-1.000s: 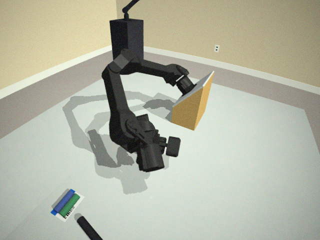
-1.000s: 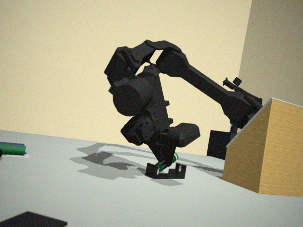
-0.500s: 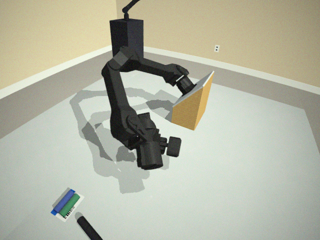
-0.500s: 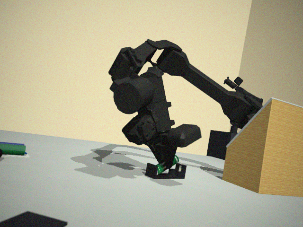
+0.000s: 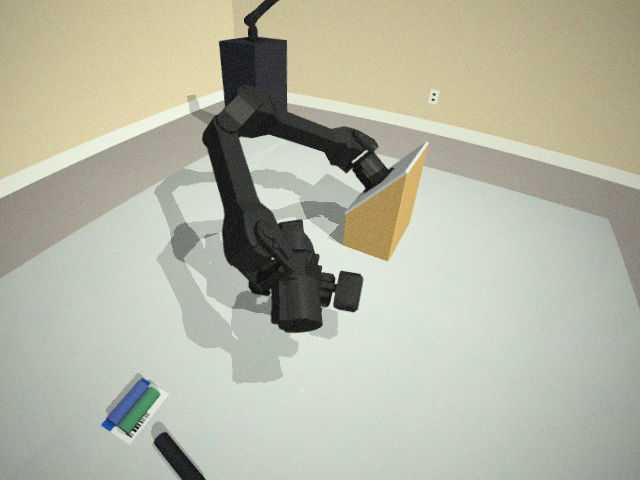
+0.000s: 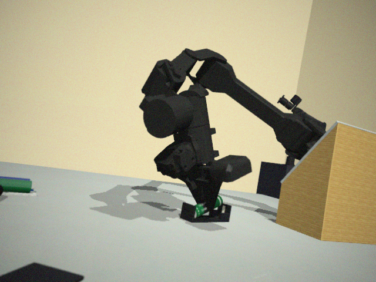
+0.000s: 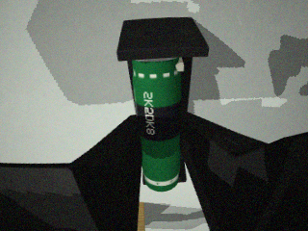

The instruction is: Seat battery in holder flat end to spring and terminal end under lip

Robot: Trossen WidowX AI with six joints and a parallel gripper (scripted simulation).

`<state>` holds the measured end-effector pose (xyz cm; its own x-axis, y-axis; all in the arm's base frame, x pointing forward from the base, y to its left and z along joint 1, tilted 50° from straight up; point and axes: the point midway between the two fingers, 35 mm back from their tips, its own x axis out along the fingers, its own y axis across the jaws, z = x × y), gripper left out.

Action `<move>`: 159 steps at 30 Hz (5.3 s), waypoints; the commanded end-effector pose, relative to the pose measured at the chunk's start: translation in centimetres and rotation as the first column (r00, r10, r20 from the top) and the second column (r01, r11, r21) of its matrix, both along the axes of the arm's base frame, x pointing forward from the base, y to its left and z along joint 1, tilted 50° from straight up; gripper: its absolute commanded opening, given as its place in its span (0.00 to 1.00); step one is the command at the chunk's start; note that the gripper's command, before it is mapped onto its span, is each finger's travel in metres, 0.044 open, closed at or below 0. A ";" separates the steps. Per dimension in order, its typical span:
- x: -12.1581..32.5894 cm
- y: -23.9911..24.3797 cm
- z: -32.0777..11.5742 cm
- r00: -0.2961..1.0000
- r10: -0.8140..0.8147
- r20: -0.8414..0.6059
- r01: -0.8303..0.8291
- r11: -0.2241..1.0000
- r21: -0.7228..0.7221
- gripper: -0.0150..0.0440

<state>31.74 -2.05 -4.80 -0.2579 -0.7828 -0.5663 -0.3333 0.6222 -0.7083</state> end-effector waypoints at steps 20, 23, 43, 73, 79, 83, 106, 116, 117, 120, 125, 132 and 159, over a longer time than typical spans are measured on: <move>0.0 -0.3 -0.5 0.996 0.072 0.061 -0.075 0.996 0.051 0.36; -0.1 -0.3 -0.5 0.994 0.080 0.068 -0.084 0.995 0.056 0.36; -0.3 -0.7 -0.4 0.984 0.137 0.115 -0.147 0.986 0.083 0.36; -0.8 -1.1 -0.2 0.957 0.215 0.197 -0.241 0.963 0.120 0.36; -0.8 -1.2 -0.2 0.949 0.230 0.215 -0.260 0.957 0.125 0.36; -0.9 -1.2 -0.2 0.944 0.240 0.228 -0.274 0.953 0.128 0.36; -1.7 -1.6 0.0 0.926 0.269 0.263 -0.311 0.941 0.133 0.36; -2.3 -1.8 0.1 0.924 0.274 0.268 -0.317 0.939 0.132 0.36; -2.3 -1.8 0.1 0.924 0.274 0.268 -0.317 0.939 0.132 0.36; -2.3 -1.8 0.1 0.924 0.274 0.268 -0.317 0.939 0.132 0.36; -2.3 -1.8 0.1 0.923 0.276 0.268 -0.319 0.939 0.131 0.36; -2.3 -1.8 0.1 0.923 0.276 0.268 -0.319 0.939 0.131 0.40; -3.5 4.5 5.2 0.923 0.272 0.272 -0.317 0.939 0.135 0.93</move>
